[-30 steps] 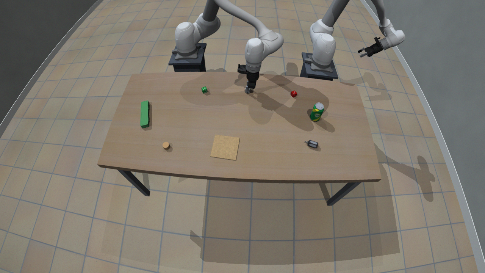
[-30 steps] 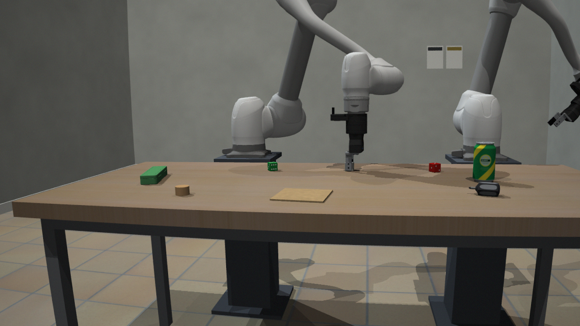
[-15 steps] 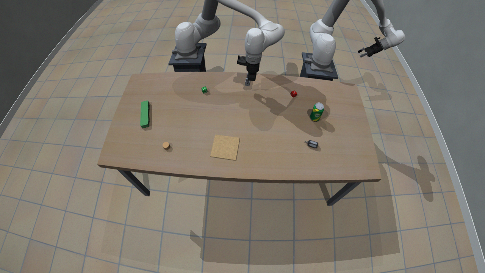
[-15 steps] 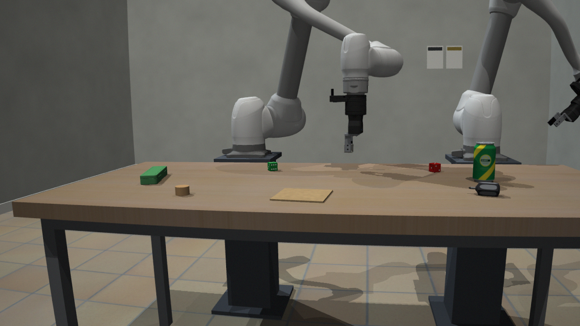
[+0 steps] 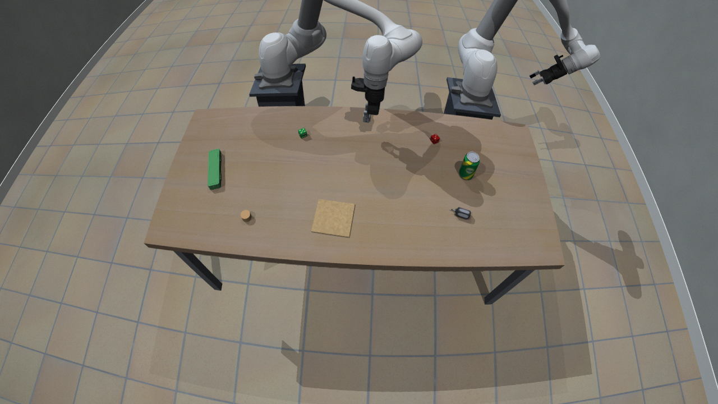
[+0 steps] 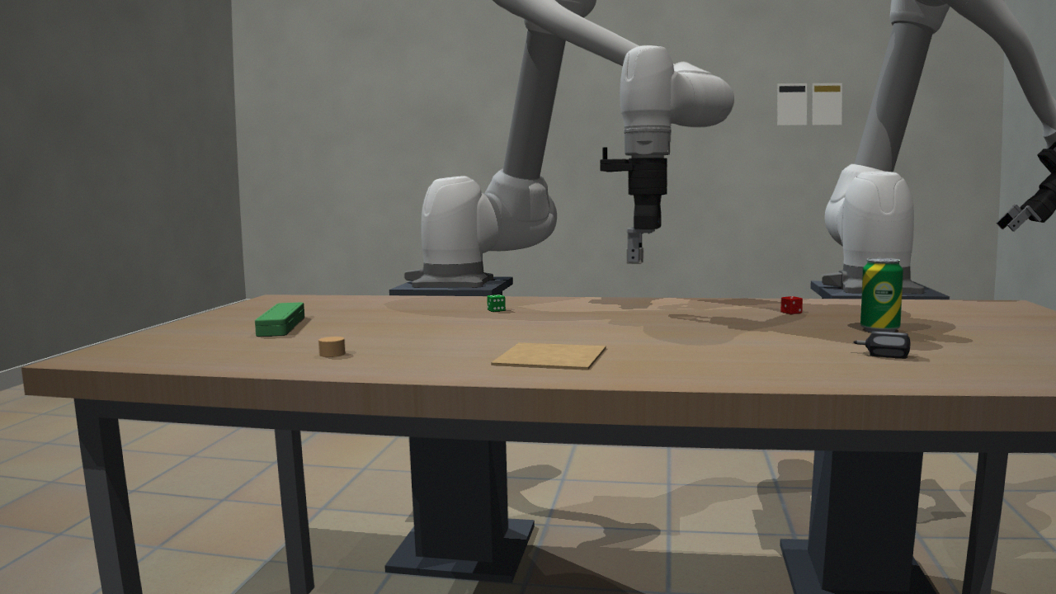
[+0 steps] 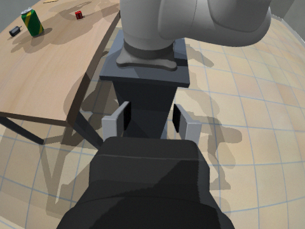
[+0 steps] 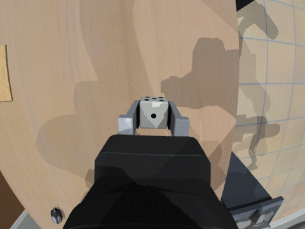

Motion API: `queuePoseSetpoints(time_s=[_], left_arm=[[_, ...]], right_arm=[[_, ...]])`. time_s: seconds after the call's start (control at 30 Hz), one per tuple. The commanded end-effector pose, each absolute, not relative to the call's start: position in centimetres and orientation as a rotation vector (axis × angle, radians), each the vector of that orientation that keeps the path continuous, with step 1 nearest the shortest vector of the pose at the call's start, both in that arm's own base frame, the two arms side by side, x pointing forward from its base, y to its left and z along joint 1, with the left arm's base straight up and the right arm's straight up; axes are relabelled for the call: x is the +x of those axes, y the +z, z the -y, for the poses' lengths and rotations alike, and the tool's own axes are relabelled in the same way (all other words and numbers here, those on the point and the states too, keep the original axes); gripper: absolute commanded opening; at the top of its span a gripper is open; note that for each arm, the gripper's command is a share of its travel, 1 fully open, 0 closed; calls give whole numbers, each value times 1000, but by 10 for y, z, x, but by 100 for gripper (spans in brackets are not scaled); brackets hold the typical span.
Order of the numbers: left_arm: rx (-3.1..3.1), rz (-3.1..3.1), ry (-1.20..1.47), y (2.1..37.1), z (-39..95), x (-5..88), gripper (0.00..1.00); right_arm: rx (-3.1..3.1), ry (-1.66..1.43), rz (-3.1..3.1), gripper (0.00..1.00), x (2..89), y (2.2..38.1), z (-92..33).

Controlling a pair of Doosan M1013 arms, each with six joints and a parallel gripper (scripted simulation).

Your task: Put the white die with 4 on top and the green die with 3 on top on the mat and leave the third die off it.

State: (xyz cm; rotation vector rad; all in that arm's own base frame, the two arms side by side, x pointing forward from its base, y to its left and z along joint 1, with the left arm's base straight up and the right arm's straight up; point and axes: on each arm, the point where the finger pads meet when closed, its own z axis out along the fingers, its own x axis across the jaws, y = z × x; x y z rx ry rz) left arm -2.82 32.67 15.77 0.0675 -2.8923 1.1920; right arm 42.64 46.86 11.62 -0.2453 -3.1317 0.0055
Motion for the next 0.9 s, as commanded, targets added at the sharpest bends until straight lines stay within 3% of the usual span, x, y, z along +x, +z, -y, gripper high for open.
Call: queuePoseSetpoints(time_s=[0.0,0.27,0.87], left_arm=[[73,2882,1194,159,-323,-32,100],[73,2882,1194,159,-323,-32,100],[73,2882,1194,159,-323,-32,100]], right_arm=[[-238,0,3133,57,429,120,-470],[-109,0,3140,57,448,121,-470],[980,0,2985,57,613,129,-461]])
